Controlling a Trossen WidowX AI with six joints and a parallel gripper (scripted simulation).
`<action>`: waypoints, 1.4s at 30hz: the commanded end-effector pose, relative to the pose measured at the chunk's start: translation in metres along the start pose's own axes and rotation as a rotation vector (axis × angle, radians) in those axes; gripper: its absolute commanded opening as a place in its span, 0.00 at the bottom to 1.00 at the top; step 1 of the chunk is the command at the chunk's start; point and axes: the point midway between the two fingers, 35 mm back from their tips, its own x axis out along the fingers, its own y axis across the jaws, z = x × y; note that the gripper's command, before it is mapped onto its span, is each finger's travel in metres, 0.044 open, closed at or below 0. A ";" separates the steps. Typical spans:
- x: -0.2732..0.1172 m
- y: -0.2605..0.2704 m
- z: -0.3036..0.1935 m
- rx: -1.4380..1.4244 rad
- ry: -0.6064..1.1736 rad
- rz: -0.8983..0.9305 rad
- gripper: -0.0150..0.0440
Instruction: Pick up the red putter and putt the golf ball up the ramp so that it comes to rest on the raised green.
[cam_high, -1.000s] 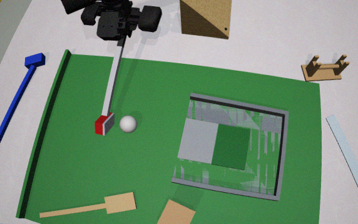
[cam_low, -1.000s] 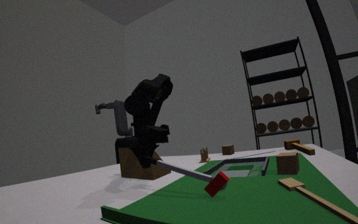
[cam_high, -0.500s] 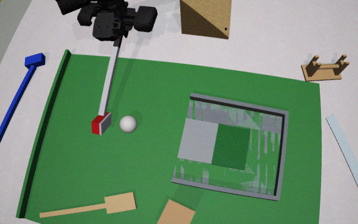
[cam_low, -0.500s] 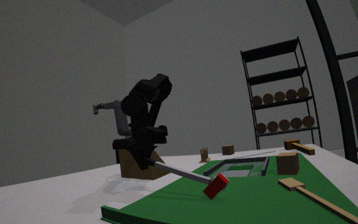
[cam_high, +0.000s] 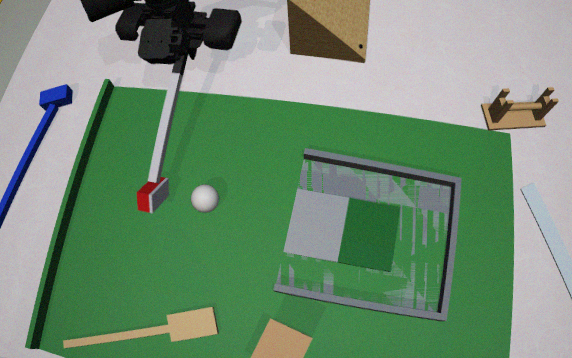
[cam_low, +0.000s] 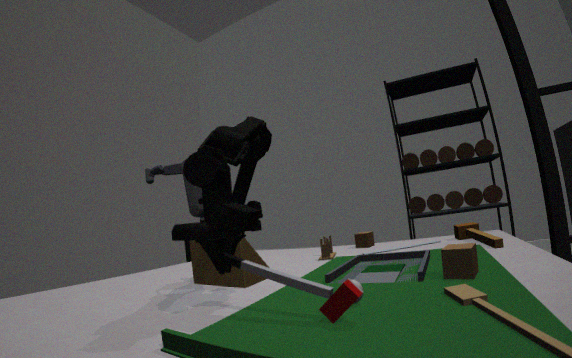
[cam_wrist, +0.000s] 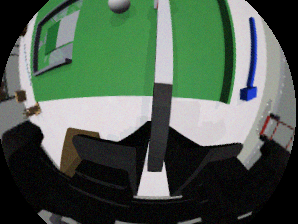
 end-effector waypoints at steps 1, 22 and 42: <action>-0.001 0.008 0.002 0.000 0.000 -0.001 0.25; -0.013 0.134 0.002 0.004 -0.002 0.005 0.25; -0.051 0.134 -0.001 0.013 0.008 0.014 0.25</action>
